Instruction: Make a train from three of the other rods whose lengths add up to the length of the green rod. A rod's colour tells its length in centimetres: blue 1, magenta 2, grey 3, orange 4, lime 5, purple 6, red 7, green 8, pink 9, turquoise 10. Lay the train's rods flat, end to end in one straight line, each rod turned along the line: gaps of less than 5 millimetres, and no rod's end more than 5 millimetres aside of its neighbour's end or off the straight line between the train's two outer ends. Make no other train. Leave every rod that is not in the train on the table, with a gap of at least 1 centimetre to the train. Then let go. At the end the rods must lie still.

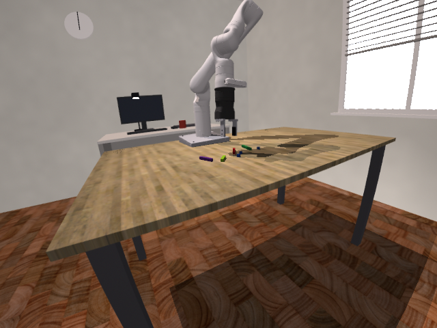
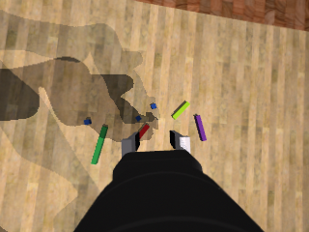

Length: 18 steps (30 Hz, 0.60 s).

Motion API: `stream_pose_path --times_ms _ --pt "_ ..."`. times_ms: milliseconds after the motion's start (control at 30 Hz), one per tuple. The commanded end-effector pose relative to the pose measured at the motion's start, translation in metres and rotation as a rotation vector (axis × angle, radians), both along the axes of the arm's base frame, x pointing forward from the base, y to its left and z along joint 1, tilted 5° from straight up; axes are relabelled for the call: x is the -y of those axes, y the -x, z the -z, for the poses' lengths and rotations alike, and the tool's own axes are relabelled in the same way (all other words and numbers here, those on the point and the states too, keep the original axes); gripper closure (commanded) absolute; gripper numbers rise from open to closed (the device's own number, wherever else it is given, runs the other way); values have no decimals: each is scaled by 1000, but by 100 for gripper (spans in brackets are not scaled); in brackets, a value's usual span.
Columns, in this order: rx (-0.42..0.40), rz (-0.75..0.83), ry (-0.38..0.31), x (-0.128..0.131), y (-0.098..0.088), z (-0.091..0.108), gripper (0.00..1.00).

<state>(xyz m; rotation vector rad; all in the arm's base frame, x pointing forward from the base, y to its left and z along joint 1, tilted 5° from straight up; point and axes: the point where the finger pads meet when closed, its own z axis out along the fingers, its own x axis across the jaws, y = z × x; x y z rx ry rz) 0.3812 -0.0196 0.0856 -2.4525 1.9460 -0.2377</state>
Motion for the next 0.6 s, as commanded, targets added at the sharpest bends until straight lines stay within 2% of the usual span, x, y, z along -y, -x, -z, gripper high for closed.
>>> stream_pose_path --times_ms 0,200,233,467,567 --pt "-4 19 -10 6 5 1 0" --pt "-4 19 -10 6 5 1 0" --pt "-9 34 -20 10 11 2 0" --pt "-9 34 -20 10 11 2 0" --pt "-14 47 -30 14 17 4 0"
